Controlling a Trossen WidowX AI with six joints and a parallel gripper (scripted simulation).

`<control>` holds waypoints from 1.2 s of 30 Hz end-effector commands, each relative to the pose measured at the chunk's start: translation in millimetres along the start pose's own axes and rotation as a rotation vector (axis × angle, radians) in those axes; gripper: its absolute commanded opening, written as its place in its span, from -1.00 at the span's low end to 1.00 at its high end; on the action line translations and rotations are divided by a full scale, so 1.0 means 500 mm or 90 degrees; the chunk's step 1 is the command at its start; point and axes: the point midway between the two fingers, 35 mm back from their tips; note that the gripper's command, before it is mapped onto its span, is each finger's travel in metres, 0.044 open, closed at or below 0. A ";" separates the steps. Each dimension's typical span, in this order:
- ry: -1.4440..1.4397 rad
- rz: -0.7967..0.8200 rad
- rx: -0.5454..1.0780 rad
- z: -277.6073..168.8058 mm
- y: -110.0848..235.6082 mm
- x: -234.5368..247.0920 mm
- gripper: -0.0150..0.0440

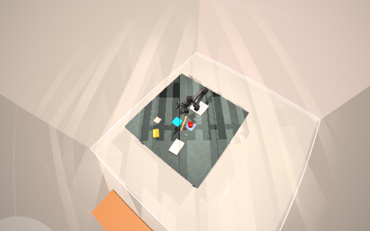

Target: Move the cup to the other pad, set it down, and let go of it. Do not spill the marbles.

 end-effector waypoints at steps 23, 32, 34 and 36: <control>-0.450 -0.653 0.828 -0.466 0.198 0.108 0.01; -0.446 -0.685 0.834 -0.467 0.210 0.105 0.01; -0.446 -0.685 0.834 -0.467 0.210 0.105 0.01; -0.446 -0.685 0.834 -0.467 0.210 0.105 0.01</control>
Point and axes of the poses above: the point midway between the two fingers, 35 mm back from their tips, its own y axis back along the fingers, its own x axis across the jaws, z = x × y, and after that the axes turned 13 degrees about -y, right-handed
